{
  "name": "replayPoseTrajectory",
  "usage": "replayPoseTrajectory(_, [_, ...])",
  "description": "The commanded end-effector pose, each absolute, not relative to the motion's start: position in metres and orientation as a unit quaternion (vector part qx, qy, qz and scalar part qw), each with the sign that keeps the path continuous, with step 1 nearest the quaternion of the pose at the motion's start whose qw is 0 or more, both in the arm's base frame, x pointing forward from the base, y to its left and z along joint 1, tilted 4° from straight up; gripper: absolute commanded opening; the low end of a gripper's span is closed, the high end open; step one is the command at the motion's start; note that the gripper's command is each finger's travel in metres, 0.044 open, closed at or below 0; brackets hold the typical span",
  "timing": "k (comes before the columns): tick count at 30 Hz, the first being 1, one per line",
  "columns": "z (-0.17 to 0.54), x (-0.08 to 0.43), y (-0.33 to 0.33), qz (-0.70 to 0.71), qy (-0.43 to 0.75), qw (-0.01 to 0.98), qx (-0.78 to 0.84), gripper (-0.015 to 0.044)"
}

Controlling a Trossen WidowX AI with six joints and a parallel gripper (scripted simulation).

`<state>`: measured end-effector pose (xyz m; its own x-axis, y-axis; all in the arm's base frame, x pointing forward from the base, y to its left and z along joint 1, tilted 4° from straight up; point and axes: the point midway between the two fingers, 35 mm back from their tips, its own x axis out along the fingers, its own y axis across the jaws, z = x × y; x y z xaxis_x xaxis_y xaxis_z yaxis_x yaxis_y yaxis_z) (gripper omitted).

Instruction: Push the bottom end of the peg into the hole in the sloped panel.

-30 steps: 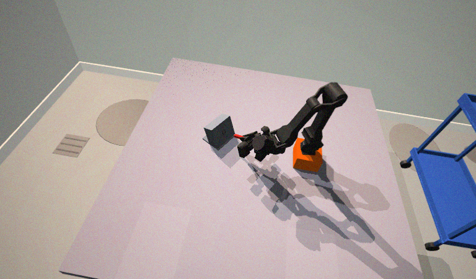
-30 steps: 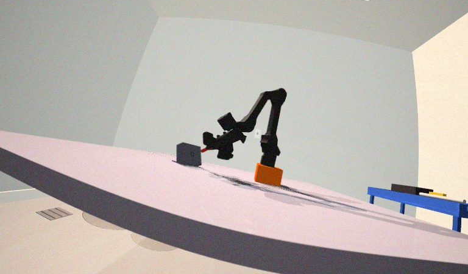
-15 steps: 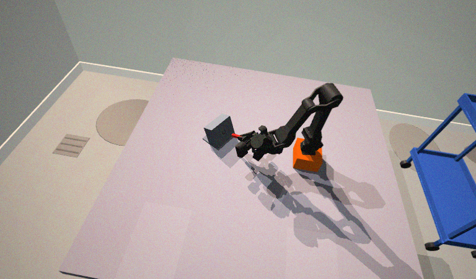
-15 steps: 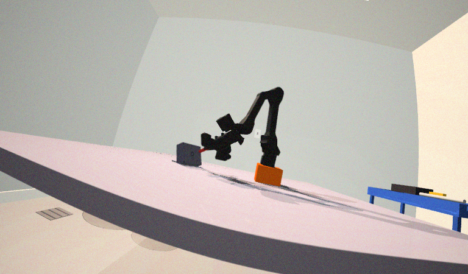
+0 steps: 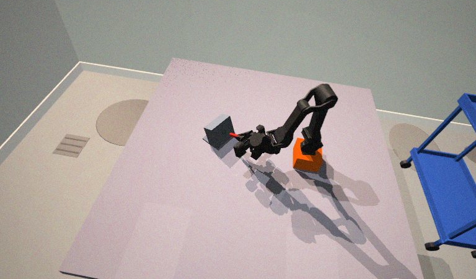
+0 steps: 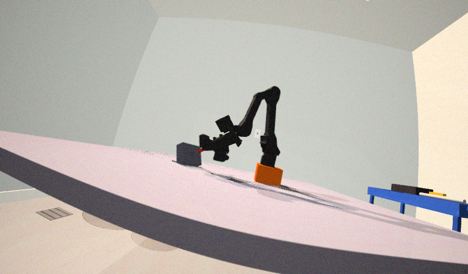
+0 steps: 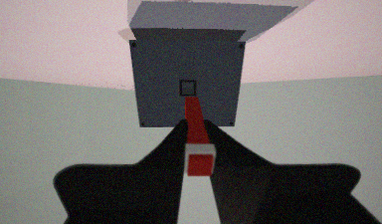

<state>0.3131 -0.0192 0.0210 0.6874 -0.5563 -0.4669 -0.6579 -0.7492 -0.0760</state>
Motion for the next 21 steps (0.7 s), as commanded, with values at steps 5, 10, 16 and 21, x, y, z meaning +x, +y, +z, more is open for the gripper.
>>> replayPoseTrajectory(5, [0.0161,0.3156,-0.0231,0.213,0.329,0.109,-0.913,0.0])
replayPoseTrajectory(10, [0.0153,0.3165,-0.0241,0.212,0.328,0.107,-0.914,0.0])
replayPoseTrajectory(16, [0.0135,0.3187,-0.0266,0.208,0.326,0.101,-0.916,0.0])
replayPoseTrajectory(21, [0.0118,0.32,-0.0285,0.206,0.325,0.097,-0.918,0.0])
